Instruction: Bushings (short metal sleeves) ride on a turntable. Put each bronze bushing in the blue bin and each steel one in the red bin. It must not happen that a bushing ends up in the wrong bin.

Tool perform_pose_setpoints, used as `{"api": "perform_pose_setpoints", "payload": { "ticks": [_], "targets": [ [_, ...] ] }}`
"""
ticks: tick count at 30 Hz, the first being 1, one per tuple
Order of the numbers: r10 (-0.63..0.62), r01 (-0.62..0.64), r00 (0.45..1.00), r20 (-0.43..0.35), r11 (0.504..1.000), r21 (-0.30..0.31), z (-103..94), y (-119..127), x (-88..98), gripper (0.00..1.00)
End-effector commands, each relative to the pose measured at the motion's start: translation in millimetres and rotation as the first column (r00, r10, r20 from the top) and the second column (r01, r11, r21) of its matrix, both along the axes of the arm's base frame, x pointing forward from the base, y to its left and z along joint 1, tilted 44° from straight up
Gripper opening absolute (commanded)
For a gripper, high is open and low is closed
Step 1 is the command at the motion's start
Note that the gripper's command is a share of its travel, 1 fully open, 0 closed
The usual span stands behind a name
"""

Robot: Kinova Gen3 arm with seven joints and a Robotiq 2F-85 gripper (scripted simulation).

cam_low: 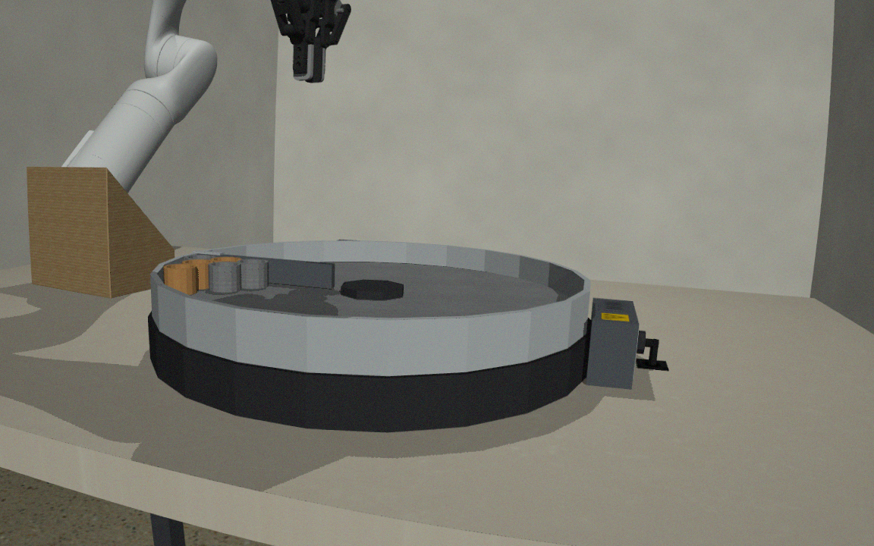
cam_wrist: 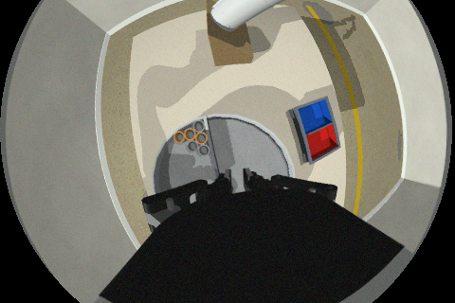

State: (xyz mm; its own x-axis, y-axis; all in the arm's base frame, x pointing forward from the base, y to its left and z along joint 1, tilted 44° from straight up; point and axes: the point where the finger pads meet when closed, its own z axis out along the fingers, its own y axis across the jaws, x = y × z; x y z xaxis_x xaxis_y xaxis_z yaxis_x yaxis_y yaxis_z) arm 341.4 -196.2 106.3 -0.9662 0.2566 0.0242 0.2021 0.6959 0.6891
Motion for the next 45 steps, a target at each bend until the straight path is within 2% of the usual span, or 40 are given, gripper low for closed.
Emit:
{"api": "perform_pose_setpoints", "payload": {
  "ticks": [1,3,9,11,14,18,23,29,34,38,41,43,45],
  "targets": [
    [-0.093,0.096,0.991,-0.101,0.995,0.019,-19.4,2.5,-4.8,0.15],
    [-0.187,0.195,0.963,-0.193,0.98,0.026,-35.2,2.4,-8.3,0.15],
    [-0.189,0.198,0.962,-0.196,0.98,0.026,-35.7,2.5,-8.4,0.15],
    [-0.279,0.298,0.916,-0.289,0.954,0.023,-52.0,2.5,-12.0,0.15],
    [-0.398,0.438,0.816,-0.42,0.899,0.001,-76.1,2.5,-17.2,0.15],
    [-0.399,0.44,0.814,-0.422,0.898,0.0,-76.5,2.6,-17.3,0.15],
    [-0.547,0.641,0.572,-0.611,0.763,-0.083,-117.0,2.7,-26.2,0.15],
    [-0.548,0.642,0.571,-0.612,0.762,-0.084,-117.2,2.7,-26.3,0.15],
    [-0.618,0.778,0.262,-0.742,0.589,-0.216,-157.9,2.8,-35.2,0.15],
    [-0.618,0.779,0.261,-0.742,0.589,-0.216,-158.0,2.8,-35.2,0.15],
    [-0.618,0.822,0.059,-0.784,0.476,-0.313,-182.4,2.9,-40.6,0.15],
    [-0.618,0.822,0.059,-0.784,0.476,-0.313,-182.4,2.9,-40.6,0.15],
    [-0.6,0.834,-0.077,-0.796,0.4,-0.381,-198.7,2.9,-44.1,0.15]
  ]
}}
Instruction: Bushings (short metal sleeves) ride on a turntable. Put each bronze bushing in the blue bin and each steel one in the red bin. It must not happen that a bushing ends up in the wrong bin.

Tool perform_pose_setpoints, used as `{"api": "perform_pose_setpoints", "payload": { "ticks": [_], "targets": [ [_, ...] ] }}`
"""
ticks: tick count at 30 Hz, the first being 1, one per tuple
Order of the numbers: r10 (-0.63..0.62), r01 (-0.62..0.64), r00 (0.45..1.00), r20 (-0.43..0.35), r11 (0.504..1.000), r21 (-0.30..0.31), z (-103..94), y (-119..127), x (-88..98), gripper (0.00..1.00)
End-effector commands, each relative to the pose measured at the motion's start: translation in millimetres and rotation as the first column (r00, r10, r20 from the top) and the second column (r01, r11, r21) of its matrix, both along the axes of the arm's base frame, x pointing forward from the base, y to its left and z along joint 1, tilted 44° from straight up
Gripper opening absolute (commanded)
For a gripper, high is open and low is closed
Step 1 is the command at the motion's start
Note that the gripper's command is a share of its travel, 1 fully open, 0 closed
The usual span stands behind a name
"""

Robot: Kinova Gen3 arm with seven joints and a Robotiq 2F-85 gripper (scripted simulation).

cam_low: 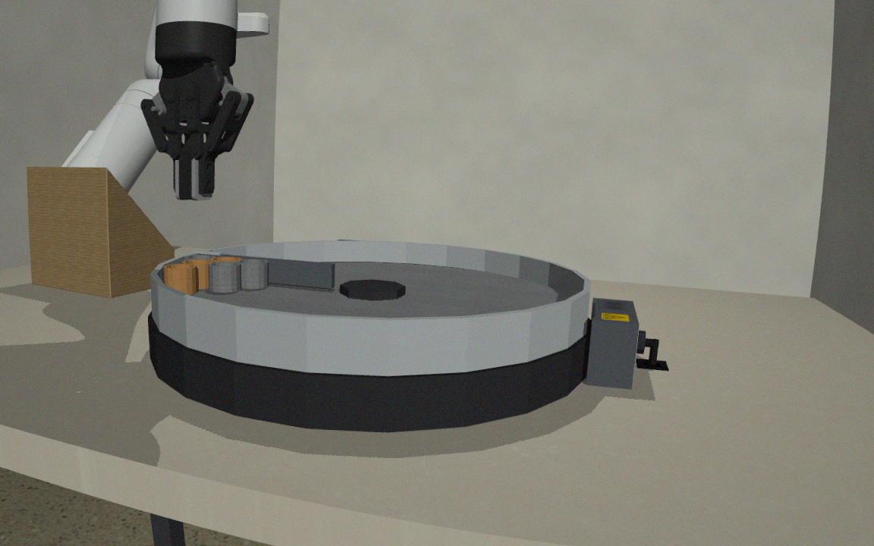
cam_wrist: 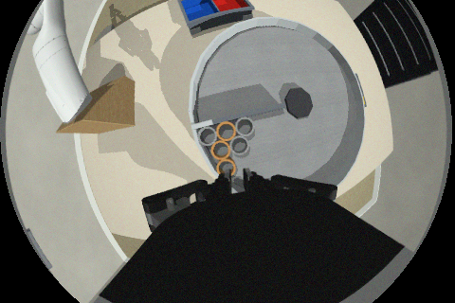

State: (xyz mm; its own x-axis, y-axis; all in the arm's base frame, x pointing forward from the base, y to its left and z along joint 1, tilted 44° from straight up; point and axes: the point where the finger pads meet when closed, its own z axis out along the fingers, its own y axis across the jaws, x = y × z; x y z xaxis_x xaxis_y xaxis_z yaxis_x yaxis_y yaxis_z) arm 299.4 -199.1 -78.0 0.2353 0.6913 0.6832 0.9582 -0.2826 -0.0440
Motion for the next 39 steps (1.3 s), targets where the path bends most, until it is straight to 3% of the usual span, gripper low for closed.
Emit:
{"api": "perform_pose_setpoints", "payload": {
  "ticks": [1,39],
  "targets": [
    [-0.041,0.042,0.998,-0.055,0.999,0.02,-14.5,5.8,-2.1,0.15],
    [-0.042,0.043,0.998,-0.055,0.999,0.019,-14.0,5.0,-2.1,0.14]
  ]
}}
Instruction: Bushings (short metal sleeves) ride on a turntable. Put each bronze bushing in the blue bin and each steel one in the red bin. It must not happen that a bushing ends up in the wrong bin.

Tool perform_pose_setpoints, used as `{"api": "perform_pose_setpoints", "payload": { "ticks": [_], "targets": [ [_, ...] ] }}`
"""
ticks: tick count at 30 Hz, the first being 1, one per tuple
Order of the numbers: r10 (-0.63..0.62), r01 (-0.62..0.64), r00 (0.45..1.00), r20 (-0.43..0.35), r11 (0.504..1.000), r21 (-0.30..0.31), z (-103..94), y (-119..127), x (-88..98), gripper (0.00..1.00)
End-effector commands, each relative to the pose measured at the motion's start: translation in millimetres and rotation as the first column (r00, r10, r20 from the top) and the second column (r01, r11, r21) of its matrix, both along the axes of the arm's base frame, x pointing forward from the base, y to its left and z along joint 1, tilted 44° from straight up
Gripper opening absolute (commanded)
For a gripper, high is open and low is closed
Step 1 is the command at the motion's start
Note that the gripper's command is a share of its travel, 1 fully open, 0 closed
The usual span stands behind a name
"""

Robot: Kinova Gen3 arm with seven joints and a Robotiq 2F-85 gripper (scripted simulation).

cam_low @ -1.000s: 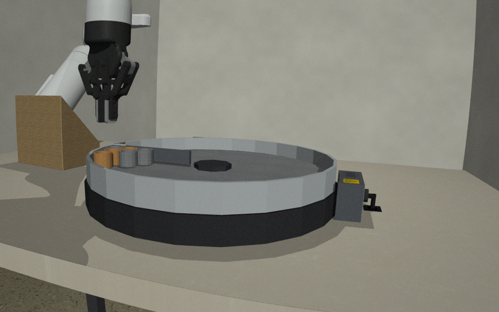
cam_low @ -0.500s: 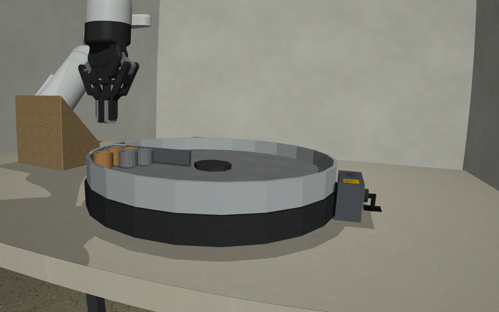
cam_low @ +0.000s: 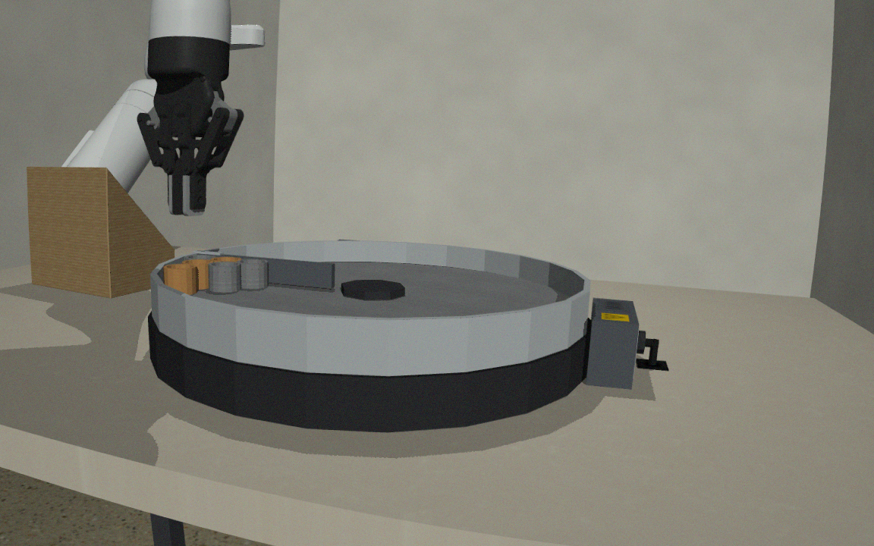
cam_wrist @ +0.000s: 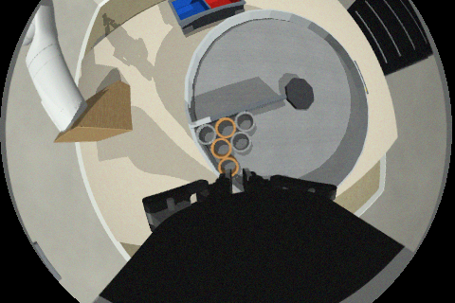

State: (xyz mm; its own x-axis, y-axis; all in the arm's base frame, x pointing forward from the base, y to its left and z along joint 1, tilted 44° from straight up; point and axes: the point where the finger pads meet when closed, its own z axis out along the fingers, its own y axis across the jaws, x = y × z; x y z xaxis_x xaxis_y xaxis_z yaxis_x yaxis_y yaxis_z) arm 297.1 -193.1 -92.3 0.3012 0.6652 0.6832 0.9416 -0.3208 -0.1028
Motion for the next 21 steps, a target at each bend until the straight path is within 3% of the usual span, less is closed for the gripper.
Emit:
{"api": "perform_pose_setpoints", "payload": {
  "ticks": [1,15,21],
  "targets": [
    [-0.001,0.001,1.0,0.001,1.0,-0.002,0.3,-0.9,0.1,0.14],
    [-0.001,0.001,1.0,0.001,1.0,-0.002,0.3,-0.9,0.1,0.14],
    [-0.001,0.001,1.0,0.0,1.0,-0.002,-10.5,9.1,2.3,0.14]
  ]
}}
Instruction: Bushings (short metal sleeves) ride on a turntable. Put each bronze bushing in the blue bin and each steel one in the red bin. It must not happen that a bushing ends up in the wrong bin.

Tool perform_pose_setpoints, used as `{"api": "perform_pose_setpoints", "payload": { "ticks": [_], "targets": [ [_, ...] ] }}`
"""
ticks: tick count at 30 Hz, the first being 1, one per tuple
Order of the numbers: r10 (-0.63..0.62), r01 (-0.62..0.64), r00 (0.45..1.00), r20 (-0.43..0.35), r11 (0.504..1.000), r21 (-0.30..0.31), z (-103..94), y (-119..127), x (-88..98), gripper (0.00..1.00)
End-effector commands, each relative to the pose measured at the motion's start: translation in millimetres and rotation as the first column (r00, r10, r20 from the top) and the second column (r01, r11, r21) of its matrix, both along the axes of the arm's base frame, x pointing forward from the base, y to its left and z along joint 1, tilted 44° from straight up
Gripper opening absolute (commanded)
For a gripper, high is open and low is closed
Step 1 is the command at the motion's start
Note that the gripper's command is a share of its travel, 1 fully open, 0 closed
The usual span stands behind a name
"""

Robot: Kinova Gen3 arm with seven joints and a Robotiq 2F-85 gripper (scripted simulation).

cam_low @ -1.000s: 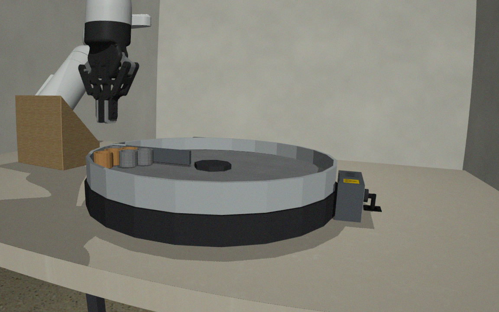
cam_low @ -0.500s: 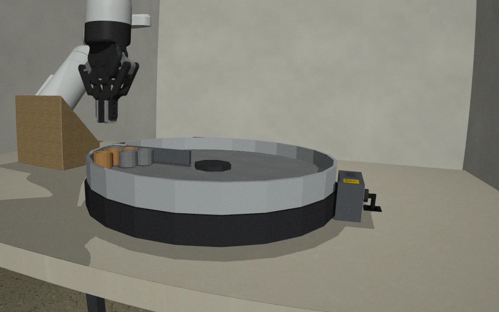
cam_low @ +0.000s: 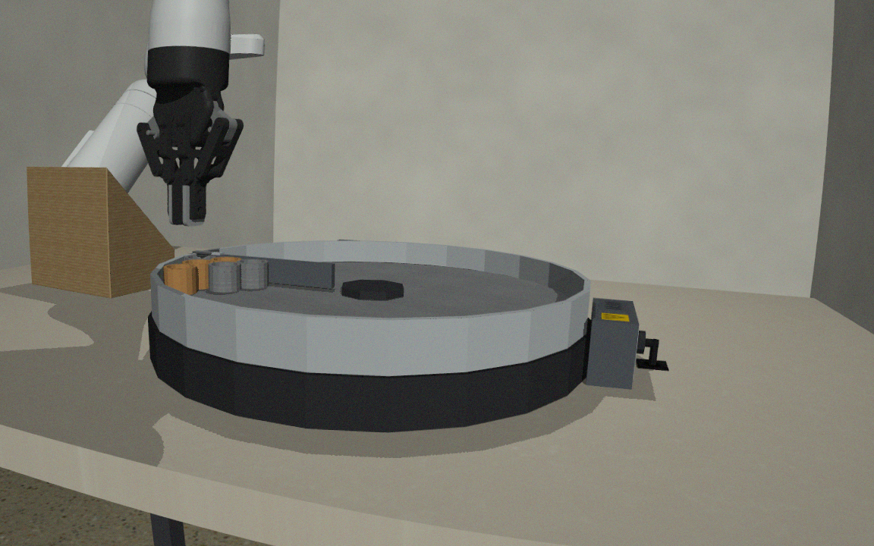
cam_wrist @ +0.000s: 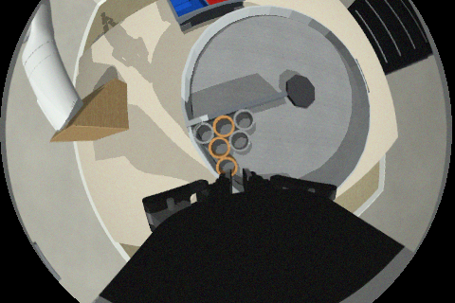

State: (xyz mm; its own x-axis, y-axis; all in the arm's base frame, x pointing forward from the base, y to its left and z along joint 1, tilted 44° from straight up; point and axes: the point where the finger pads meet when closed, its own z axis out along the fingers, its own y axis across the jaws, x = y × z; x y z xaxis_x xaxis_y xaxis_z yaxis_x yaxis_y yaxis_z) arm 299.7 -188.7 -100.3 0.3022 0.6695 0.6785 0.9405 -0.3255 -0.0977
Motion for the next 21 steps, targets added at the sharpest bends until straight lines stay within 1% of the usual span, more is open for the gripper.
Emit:
{"api": "perform_pose_setpoints", "payload": {
  "ticks": [1,6,9,12,17,21],
  "targets": [
    [0.004,-0.004,1.0,-0.002,1.0,0.007,-2.5,4.6,-0.3,0.14],
    [0.004,-0.004,1.0,-0.002,1.0,0.007,-6.8,8.6,0.6,0.14],
    [0.004,-0.004,1.0,-0.002,1.0,0.007,-13.3,14.6,1.9,0.14],
    [0.004,-0.004,1.0,-0.002,1.0,0.007,-13.3,14.6,1.9,0.14],
    [0.004,-0.004,1.0,-0.003,1.0,0.007,-24.1,24.6,4.0,0.14],
    [0.004,-0.004,1.0,-0.003,1.0,0.007,-24.1,24.6,4.0,0.14]
  ]
}}
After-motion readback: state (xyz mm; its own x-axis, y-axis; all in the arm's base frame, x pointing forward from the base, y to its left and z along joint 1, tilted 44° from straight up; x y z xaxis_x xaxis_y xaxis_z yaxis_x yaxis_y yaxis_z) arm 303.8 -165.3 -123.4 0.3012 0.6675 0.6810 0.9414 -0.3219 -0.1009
